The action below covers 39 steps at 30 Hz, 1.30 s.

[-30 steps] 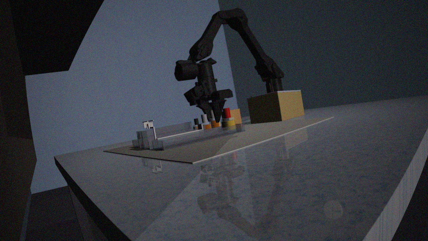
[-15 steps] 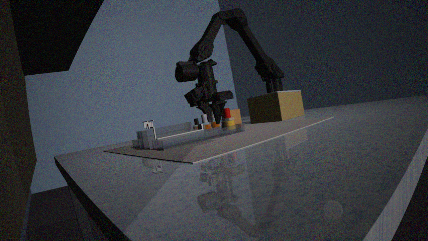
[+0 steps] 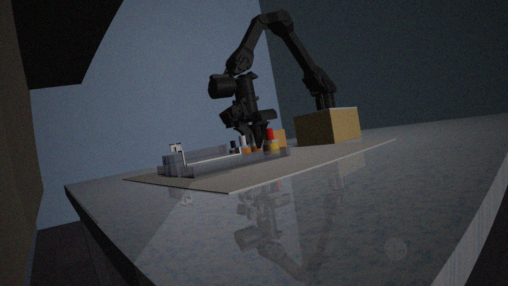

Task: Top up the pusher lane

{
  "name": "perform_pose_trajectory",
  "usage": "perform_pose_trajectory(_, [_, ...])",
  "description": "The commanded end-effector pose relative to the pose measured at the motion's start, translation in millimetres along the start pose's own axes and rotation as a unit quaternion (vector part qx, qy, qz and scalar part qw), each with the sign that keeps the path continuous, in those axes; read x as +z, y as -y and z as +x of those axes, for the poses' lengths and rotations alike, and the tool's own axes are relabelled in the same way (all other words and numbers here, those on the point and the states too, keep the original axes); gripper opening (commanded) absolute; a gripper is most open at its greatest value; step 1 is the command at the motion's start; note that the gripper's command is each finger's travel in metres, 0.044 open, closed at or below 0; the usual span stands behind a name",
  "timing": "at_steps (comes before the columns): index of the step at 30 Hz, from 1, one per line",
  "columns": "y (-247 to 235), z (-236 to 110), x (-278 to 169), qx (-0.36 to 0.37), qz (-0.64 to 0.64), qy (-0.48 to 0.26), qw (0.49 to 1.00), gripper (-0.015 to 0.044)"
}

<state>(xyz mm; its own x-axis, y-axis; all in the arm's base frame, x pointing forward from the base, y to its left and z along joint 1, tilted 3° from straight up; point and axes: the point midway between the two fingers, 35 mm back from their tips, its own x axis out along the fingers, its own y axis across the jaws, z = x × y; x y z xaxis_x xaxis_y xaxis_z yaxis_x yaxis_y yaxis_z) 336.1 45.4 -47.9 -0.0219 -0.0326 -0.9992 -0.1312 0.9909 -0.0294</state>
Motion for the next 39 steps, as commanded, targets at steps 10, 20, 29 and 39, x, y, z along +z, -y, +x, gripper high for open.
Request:
perform_pose_trajectory(10, [0.6, 0.6, 2.1, -0.002, -0.002, 0.008, 1.0, 0.0])
perform_pose_trajectory(20, [0.6, 0.7, 0.5, -0.002, -0.002, 0.008, 1.0, 0.0])
perform_pose_trajectory(29, [0.6, 0.8, -1.1, -0.002, -0.002, 0.008, 1.0, 0.0])
perform_pose_trajectory(39, [0.6, 0.8, -2.7, -0.002, -0.002, 0.008, 1.0, 0.0])
